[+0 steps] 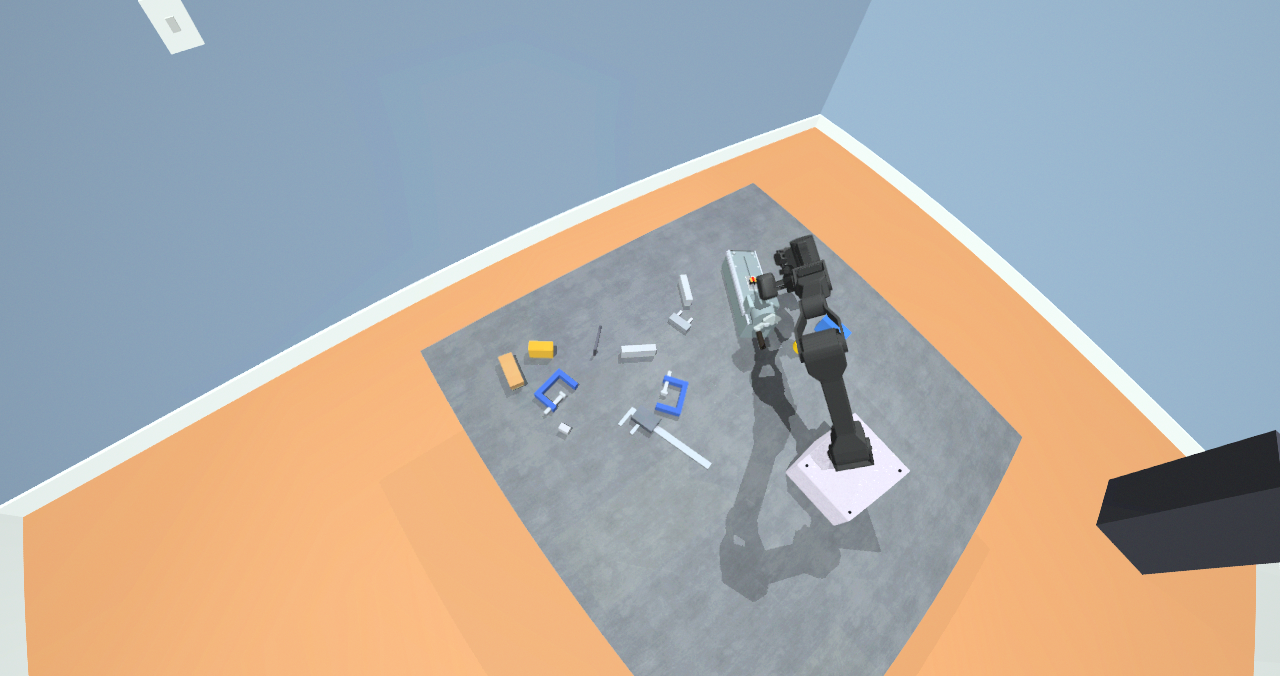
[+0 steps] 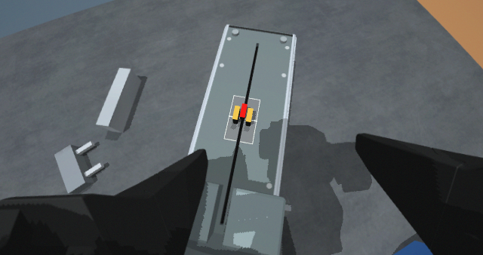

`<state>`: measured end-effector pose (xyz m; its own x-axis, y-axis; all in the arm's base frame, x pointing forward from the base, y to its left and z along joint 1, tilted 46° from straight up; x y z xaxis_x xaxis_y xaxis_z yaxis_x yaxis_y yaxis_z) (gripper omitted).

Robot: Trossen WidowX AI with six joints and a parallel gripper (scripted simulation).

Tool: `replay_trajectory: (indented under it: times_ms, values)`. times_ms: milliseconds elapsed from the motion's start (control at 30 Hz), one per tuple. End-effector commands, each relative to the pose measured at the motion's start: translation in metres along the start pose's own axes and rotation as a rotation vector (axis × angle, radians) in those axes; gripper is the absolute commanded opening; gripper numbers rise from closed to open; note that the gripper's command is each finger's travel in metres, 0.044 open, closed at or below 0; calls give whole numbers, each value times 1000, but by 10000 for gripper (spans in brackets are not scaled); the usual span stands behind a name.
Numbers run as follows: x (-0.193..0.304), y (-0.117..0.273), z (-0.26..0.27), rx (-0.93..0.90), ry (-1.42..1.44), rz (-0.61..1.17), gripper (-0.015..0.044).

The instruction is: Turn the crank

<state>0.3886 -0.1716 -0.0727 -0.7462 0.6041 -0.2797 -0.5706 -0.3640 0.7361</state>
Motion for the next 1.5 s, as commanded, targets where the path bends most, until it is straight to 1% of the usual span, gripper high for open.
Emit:
replay_trajectory:
  times_ms: [0,333,500,633,1033,1467]
  values:
    - [1,0,-1,3,-4,-4,440]
    - [0,1,-1,3,-4,-4,440]
    - [-27,34,-4,2,0,-4,440]
    - [-30,41,-1,5,-5,-5,440]
    - [2,72,38,47,-115,-38,440]
    - [51,104,70,83,-238,-87,440]
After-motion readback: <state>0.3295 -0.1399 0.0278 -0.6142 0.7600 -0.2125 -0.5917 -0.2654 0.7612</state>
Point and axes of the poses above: the point midway between the two fingers, 35 mm back from their tips, its own y axis back along the fingers, its own z axis across the jaws, x = y × z, the point moved 7 cm from there along y, back along the fingers, and after that the axes turned 4 degrees about -y, right-handed, at the moved point
